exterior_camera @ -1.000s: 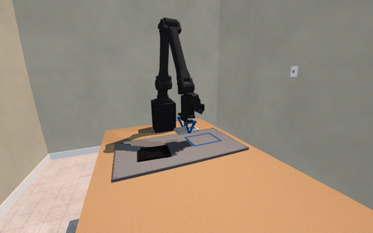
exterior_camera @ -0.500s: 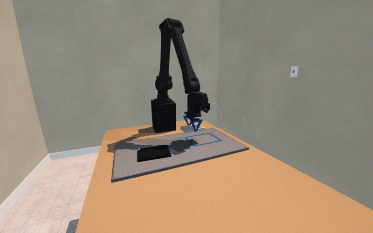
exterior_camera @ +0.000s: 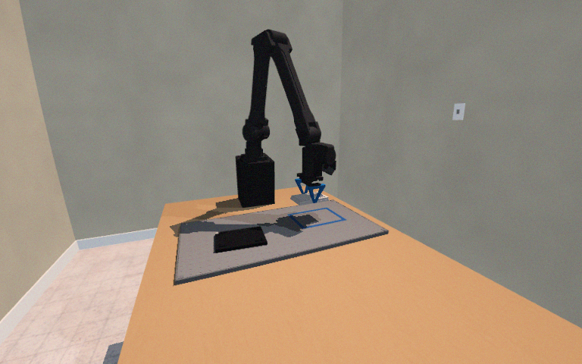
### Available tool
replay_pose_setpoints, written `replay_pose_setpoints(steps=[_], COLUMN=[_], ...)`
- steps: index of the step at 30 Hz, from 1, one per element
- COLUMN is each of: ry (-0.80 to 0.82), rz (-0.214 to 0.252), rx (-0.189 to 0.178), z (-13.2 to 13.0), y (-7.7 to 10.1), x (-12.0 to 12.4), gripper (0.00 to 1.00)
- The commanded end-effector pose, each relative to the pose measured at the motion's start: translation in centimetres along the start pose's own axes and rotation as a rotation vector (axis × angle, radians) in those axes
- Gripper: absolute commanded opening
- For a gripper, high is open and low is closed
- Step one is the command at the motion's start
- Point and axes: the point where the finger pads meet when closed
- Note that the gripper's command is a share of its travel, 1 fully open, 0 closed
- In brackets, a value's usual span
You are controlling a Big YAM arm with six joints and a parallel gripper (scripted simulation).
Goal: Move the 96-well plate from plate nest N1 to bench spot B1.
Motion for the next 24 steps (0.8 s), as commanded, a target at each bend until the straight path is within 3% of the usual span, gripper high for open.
replay_pose_setpoints(steps=[1,10,13,24], ry=[-0.023,-0.023,-0.047,-0.026], rz=[-0.013,-0.018,-0.024,-0.024], rx=[0.02,0.021,0.032,0.029], z=[-1.1,0.1,-0.8,-0.4], y=[0.4,0.3,0.7,0.7], x=[-1.9,-4.7,-4.2,-4.6], gripper=[0.0,0.0,0.0,0.0])
Point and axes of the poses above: the point where the finger pads meet when closed, its own y axis back along the fingers, its own z axis across the jaws, x = y × z, and after that the axes turned 15 degrees about -y, right-handed
